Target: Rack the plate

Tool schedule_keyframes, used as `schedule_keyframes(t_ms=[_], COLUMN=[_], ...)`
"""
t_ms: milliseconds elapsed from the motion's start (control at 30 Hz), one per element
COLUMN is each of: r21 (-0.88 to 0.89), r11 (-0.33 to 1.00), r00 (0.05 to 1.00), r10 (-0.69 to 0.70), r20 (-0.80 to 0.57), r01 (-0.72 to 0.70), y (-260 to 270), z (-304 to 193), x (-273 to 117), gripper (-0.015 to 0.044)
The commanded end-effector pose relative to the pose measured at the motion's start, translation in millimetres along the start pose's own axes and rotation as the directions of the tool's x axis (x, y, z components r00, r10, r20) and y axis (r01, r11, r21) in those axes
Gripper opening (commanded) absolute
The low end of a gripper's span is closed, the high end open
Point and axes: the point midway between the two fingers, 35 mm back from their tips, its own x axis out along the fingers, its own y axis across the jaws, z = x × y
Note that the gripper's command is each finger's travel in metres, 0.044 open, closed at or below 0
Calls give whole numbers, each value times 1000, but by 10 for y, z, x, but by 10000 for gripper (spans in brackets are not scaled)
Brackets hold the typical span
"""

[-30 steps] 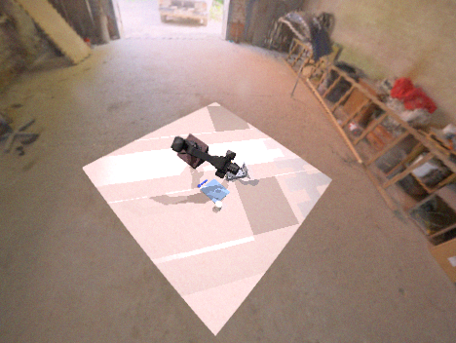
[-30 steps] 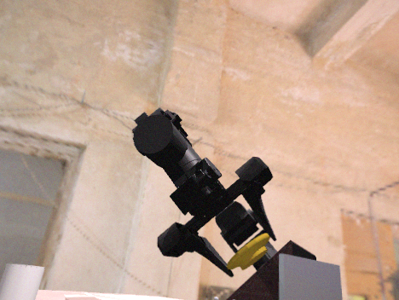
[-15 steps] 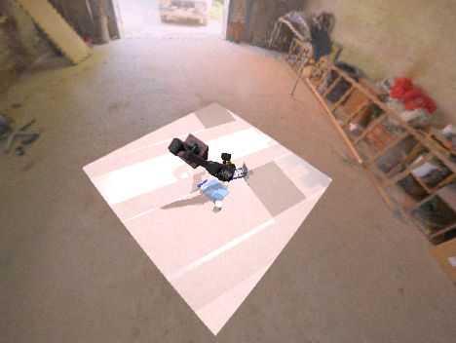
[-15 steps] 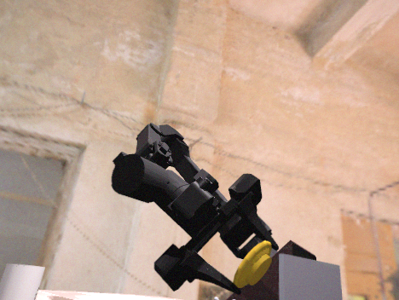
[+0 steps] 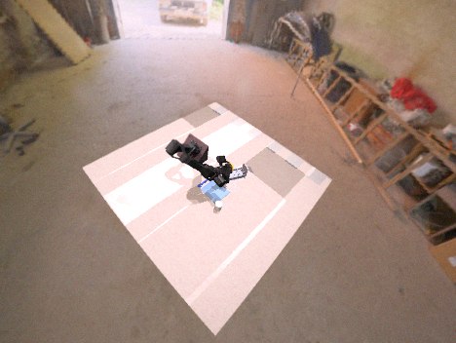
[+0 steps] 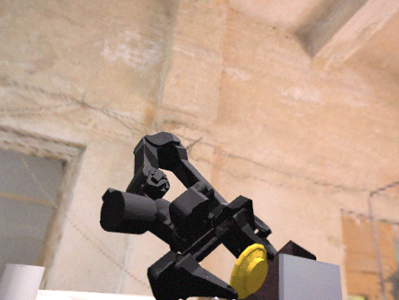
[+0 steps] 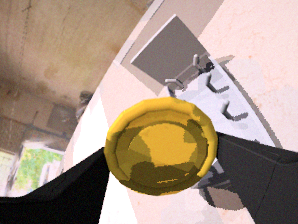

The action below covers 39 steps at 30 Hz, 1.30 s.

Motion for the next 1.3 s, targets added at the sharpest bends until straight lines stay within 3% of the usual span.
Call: schedule_keyframes(t_ms=[0,367,833,1267], r21=[-84,-330,-565,-572], r11=[996,939,747,736], r00=[998,966,877,873], r10=[4,-8,-51,-54], r20=[67,258,477,485], r01=[2,96,351,363], y=[-12,-83,-132,-134], z=[-15,-65,-141,-122], x=[-16,-85,-241,-213], gripper=[0,0,0,0])
